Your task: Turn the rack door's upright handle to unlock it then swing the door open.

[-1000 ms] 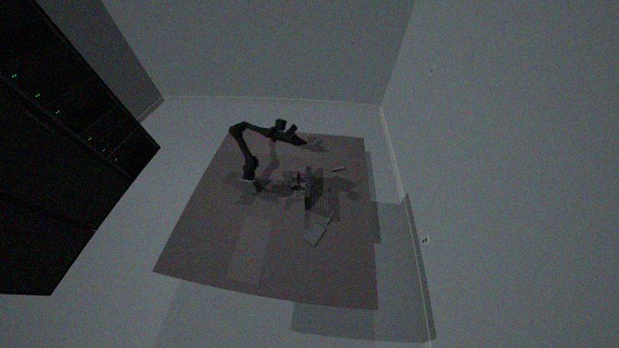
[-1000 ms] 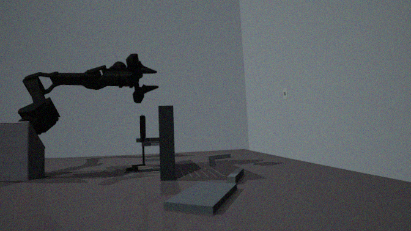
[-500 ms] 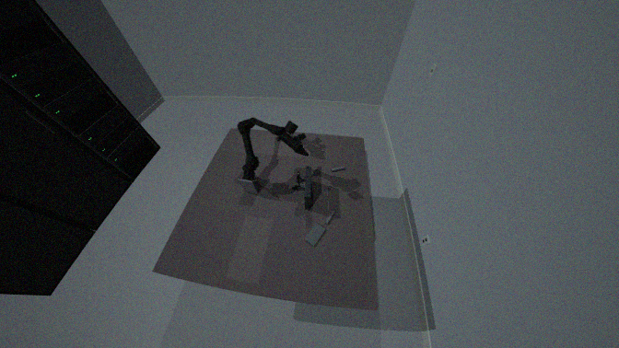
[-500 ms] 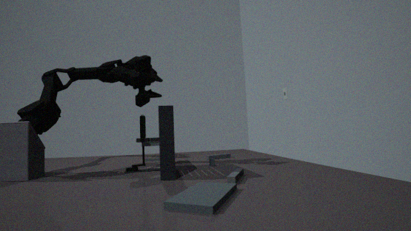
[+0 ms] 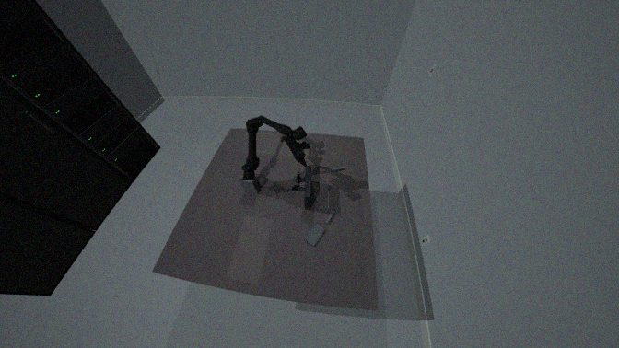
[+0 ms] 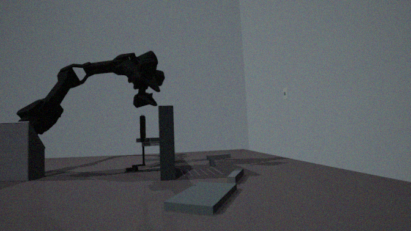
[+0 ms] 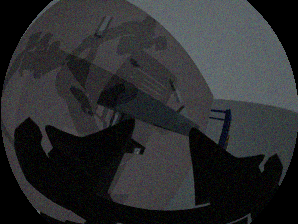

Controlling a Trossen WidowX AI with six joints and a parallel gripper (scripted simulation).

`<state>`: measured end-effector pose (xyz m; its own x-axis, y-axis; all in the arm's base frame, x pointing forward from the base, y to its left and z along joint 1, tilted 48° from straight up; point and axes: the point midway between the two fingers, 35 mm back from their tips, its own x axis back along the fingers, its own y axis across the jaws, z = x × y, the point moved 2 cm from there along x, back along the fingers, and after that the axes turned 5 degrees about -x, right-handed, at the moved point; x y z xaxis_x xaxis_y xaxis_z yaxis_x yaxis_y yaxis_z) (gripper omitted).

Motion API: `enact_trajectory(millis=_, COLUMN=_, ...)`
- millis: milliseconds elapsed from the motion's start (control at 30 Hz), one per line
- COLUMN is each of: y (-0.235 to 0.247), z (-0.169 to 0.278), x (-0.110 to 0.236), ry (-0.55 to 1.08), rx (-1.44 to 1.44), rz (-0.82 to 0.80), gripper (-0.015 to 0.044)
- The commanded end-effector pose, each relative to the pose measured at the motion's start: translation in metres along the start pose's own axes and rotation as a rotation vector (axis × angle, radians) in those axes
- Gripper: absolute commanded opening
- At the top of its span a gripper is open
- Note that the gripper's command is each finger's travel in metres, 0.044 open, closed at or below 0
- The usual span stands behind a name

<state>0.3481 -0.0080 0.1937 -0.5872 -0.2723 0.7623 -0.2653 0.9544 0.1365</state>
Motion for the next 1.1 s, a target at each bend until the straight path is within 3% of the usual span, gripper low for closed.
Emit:
enact_trajectory(millis=0, y=-0.004, z=0.005, x=-0.006, ry=0.079, rx=-0.014, rz=-0.058, gripper=0.028)
enact_trajectory(millis=567, y=-0.015, z=0.032, x=-0.023, ry=0.374, rx=-0.16, rz=-0.34, gripper=0.028)
enact_trajectory(millis=1067, y=-0.024, z=0.042, x=-0.026, ry=0.528, rx=-0.358, rz=-0.599, gripper=0.028)
